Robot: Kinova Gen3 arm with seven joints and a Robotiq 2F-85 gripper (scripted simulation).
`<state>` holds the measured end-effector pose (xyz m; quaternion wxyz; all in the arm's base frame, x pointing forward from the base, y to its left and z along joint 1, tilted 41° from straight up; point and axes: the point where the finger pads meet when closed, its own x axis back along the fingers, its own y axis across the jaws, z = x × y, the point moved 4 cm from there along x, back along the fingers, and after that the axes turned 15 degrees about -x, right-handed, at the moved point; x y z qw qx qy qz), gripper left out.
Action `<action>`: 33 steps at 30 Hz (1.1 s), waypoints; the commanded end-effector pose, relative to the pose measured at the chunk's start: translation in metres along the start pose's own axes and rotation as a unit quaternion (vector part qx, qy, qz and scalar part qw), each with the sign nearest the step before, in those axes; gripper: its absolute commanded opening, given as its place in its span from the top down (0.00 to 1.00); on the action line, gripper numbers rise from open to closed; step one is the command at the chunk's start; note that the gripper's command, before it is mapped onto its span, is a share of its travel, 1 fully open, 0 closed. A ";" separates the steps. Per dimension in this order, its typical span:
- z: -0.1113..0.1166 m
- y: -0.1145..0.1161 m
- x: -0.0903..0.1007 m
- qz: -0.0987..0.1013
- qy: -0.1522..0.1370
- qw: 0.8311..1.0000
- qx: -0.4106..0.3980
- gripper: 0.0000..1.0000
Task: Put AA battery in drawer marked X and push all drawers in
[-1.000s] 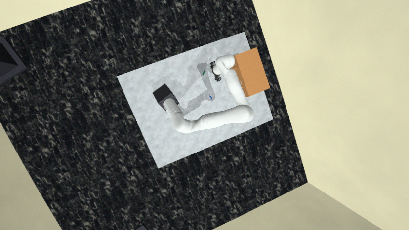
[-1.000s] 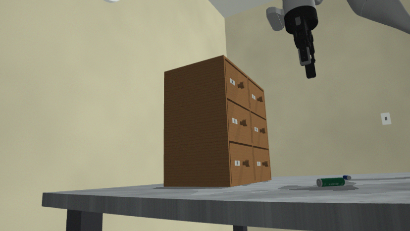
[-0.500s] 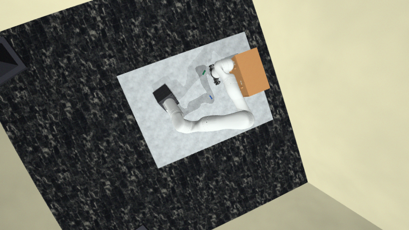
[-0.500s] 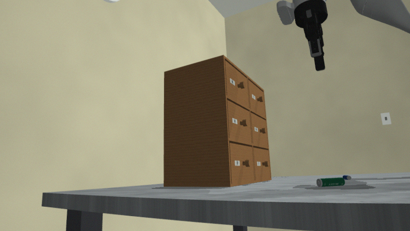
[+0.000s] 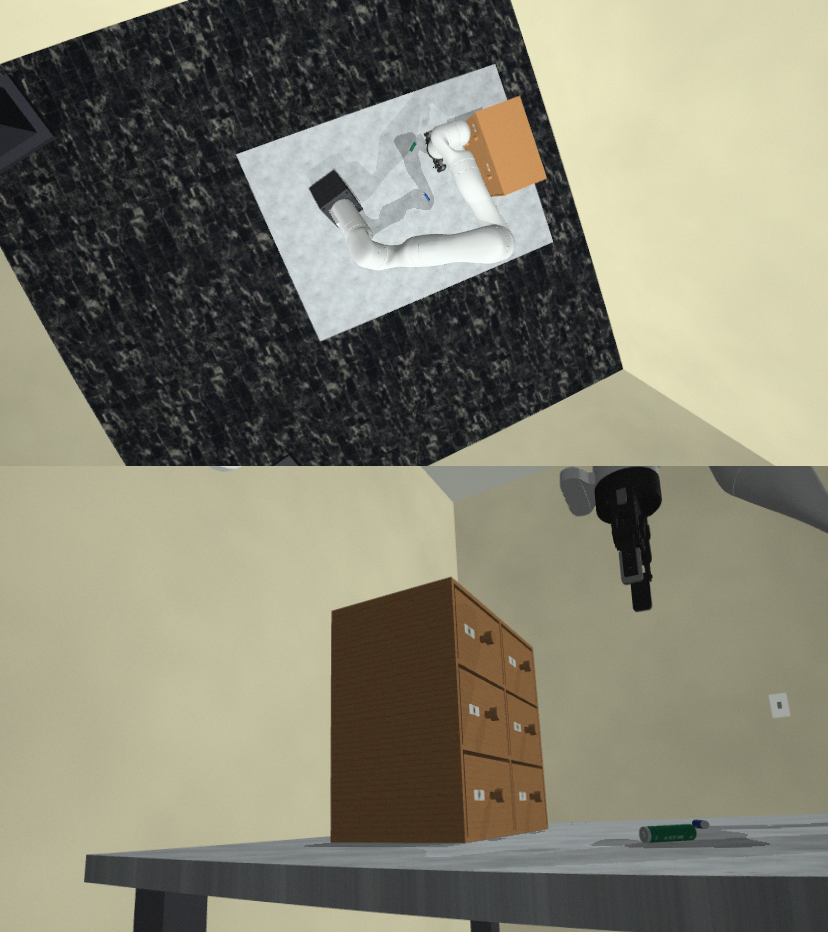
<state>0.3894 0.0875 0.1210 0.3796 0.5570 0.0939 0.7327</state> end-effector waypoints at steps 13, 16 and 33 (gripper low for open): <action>0.002 -0.001 -0.017 0.026 0.097 0.995 0.004 0.00; 0.004 -0.001 -0.023 0.034 0.128 0.991 0.003 0.00; 0.012 -0.003 -0.058 0.078 0.291 0.954 0.003 0.00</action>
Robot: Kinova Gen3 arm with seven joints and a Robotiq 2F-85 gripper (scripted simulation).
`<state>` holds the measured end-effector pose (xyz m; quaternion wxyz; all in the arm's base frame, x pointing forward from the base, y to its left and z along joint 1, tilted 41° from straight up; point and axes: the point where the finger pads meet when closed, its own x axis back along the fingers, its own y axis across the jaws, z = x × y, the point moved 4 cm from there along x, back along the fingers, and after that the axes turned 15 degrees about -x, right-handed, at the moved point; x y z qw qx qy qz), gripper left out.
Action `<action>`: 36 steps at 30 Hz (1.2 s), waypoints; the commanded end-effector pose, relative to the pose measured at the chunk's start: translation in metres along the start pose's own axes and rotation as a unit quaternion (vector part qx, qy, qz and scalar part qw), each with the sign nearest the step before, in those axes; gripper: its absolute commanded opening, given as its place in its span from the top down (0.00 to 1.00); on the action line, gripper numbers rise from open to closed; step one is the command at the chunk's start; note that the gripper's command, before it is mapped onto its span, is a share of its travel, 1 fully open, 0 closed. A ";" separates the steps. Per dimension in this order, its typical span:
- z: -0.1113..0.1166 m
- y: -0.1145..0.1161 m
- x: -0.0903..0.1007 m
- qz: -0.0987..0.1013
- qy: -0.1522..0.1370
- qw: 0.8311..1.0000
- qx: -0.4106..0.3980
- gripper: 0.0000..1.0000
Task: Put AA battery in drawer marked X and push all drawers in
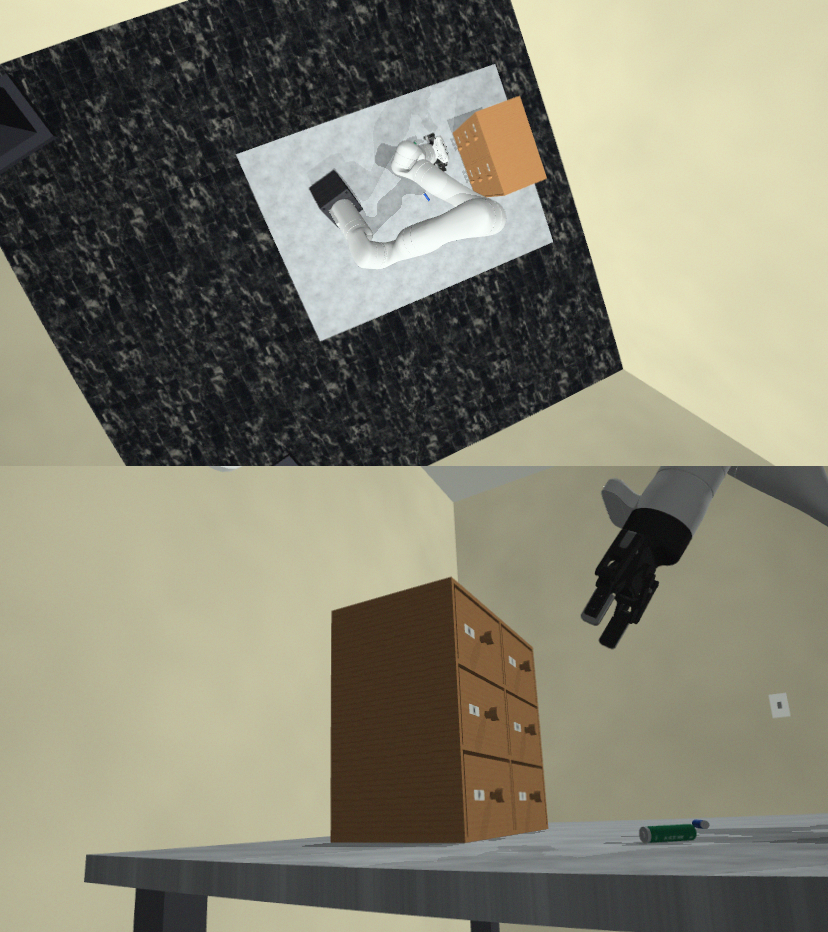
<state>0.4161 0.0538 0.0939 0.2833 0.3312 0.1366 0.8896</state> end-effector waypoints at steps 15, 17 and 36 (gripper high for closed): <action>-0.026 0.006 -0.038 0.041 0.156 0.987 0.021 0.00; -0.027 0.006 -0.043 0.047 0.176 0.983 0.021 0.00; -0.034 0.008 -0.070 0.076 0.276 0.958 0.021 0.00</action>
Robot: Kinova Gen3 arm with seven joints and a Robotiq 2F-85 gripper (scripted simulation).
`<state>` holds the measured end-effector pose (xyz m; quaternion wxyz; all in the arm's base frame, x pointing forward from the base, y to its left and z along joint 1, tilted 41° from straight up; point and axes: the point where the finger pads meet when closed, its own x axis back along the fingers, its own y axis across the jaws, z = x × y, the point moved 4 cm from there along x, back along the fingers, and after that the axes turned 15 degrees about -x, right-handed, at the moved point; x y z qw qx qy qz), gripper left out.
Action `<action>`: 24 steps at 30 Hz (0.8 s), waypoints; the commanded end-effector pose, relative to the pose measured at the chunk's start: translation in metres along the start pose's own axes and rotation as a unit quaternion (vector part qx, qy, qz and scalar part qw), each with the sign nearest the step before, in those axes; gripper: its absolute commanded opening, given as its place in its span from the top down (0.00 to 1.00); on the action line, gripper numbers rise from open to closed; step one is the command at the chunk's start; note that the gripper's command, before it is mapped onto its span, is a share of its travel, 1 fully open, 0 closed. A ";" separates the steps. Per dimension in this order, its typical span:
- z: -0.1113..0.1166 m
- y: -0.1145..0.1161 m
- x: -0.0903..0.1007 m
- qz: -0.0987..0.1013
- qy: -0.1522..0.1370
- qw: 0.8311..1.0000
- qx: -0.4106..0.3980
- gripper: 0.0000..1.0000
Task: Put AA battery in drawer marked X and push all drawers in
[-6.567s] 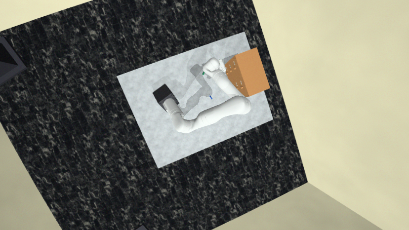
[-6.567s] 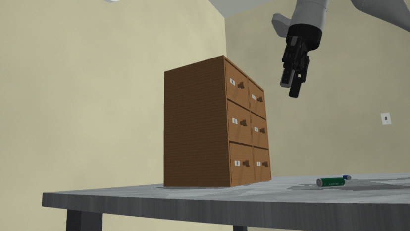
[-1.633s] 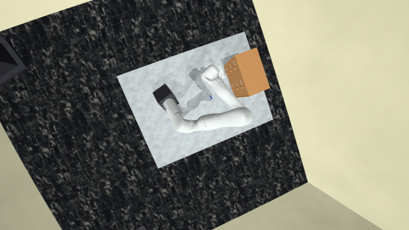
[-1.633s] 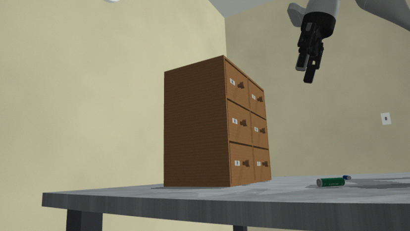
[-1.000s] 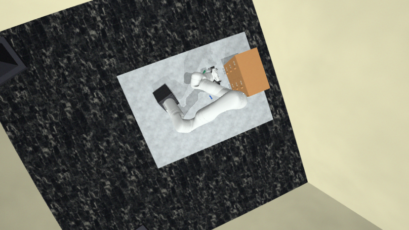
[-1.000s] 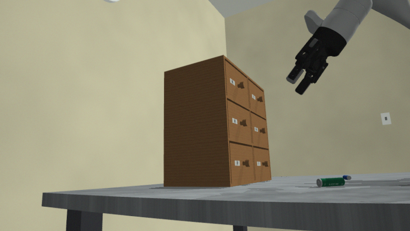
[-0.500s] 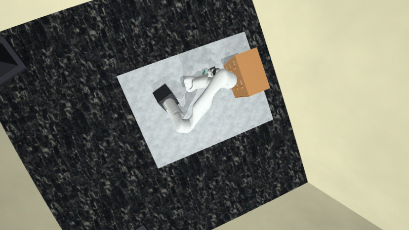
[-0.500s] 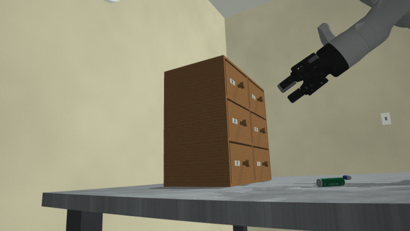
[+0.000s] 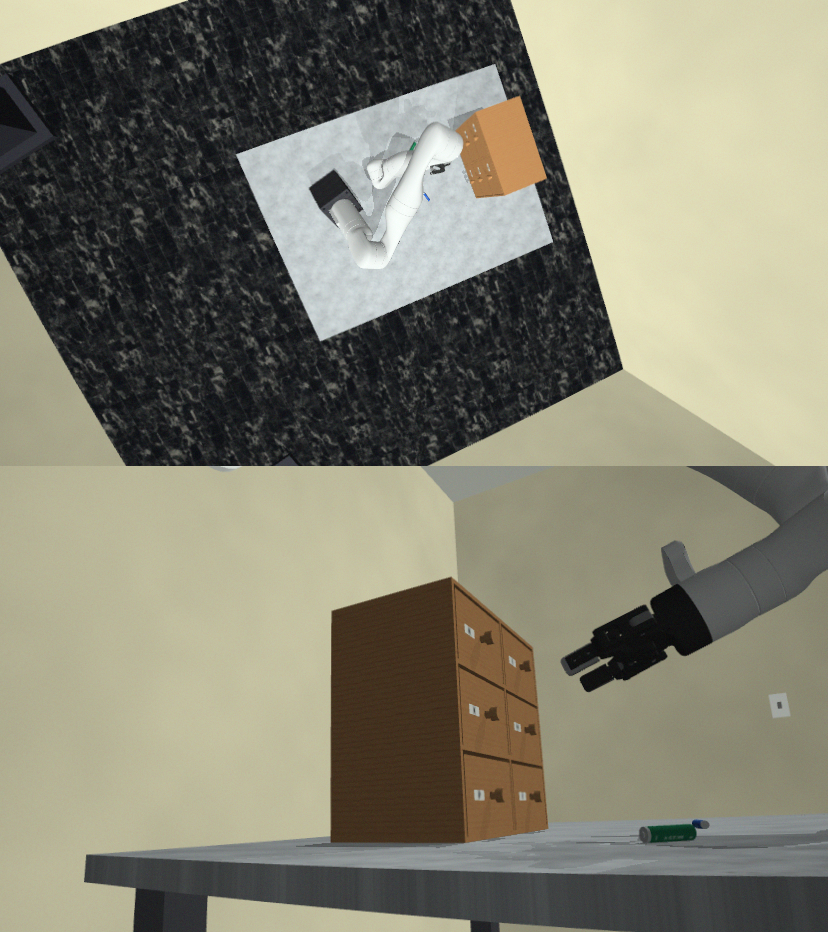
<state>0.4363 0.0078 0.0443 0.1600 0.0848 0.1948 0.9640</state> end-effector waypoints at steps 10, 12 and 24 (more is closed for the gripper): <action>-0.010 0.002 0.000 0.002 0.003 1.000 0.008 0.67; -0.010 0.002 0.000 0.002 0.003 1.000 0.008 0.67; -0.010 0.002 0.000 0.002 0.003 1.000 0.008 0.67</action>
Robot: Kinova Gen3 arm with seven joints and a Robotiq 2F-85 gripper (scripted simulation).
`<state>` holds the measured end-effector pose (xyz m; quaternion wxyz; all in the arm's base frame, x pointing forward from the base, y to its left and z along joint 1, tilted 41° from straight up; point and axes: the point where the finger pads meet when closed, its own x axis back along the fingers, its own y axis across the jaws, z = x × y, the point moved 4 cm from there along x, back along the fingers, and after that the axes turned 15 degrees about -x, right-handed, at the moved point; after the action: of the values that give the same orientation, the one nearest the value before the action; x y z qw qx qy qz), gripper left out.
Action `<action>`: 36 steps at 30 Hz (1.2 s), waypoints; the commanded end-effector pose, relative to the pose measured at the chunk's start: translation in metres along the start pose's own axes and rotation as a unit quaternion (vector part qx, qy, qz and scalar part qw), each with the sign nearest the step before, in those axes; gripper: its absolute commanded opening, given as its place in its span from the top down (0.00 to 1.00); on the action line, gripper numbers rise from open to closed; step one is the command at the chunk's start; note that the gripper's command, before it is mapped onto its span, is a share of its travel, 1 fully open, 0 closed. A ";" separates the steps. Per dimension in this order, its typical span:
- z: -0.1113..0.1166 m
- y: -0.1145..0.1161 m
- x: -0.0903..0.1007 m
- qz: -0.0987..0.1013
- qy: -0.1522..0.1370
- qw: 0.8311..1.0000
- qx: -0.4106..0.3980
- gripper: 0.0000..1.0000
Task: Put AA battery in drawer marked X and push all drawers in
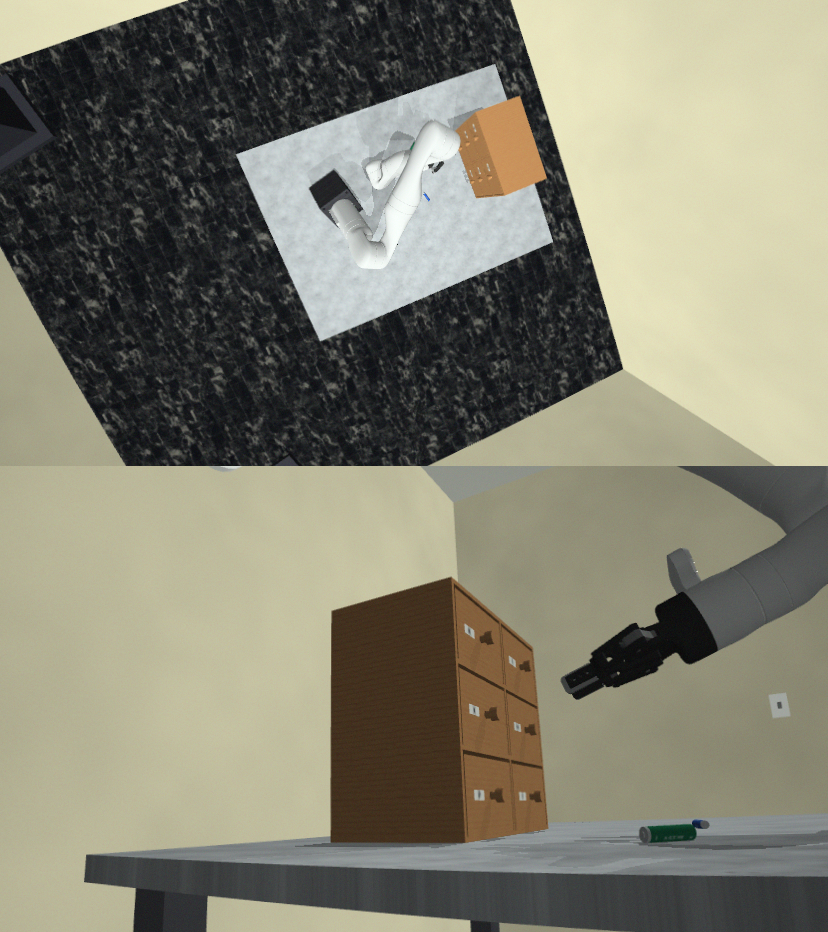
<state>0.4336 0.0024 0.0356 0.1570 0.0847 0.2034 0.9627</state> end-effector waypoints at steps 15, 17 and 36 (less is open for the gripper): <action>0.001 0.000 -0.004 0.000 0.001 1.000 0.000 0.67; 0.001 0.000 -0.008 0.000 0.001 1.000 0.000 0.67; 0.004 -0.001 -0.060 0.000 0.001 1.000 0.000 0.67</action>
<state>0.4849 -0.0130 0.0297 0.1530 0.0884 0.2066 0.9623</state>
